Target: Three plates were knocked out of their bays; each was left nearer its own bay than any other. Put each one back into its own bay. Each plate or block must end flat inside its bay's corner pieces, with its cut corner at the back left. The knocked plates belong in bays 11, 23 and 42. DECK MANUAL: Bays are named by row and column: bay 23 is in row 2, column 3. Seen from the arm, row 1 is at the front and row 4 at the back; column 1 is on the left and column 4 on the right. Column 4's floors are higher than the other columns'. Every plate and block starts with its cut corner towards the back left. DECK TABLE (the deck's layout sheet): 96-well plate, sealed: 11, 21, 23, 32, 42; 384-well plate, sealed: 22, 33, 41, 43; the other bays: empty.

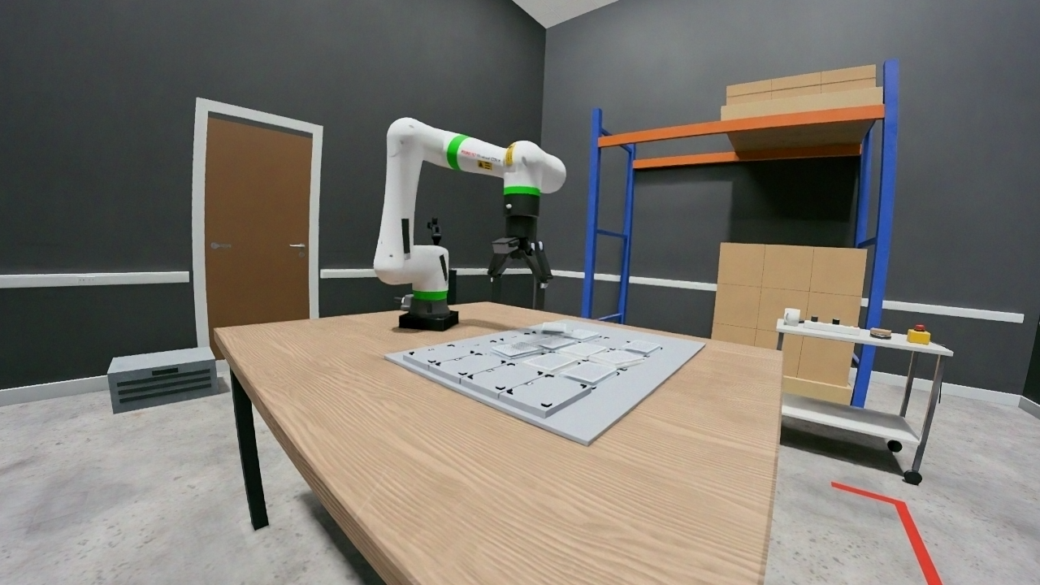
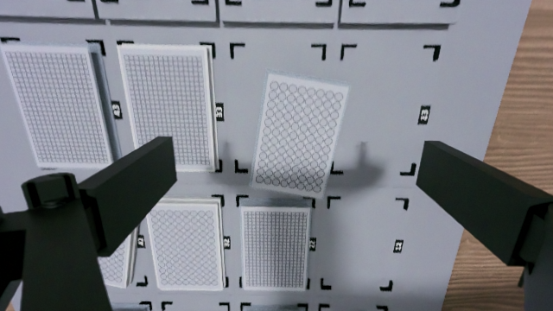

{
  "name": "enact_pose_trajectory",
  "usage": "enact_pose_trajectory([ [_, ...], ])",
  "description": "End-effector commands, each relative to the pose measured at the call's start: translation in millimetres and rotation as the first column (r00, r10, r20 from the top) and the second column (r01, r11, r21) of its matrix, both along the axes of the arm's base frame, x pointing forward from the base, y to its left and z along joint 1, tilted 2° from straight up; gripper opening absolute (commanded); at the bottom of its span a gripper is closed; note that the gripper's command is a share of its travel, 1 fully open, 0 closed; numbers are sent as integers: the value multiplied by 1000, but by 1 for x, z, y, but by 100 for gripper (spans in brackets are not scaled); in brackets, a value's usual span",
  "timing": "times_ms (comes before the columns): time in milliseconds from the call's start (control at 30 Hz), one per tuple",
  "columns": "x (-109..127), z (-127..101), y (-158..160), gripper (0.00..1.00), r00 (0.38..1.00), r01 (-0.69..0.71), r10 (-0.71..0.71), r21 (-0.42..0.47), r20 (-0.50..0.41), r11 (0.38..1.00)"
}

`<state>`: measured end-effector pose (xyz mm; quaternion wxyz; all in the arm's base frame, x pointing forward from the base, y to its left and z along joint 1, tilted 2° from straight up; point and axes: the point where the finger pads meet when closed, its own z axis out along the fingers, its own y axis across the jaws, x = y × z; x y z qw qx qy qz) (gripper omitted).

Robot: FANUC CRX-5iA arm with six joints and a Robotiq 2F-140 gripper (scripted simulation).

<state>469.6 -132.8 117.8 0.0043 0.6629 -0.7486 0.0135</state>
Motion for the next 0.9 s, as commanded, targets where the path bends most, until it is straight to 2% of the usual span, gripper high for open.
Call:
enact_pose_trajectory([
  [0,2,1,8,100,1000,0,0,-1,2,1000],
  [867,13,-2,100,100,1000,0,0,-1,2,1000],
])
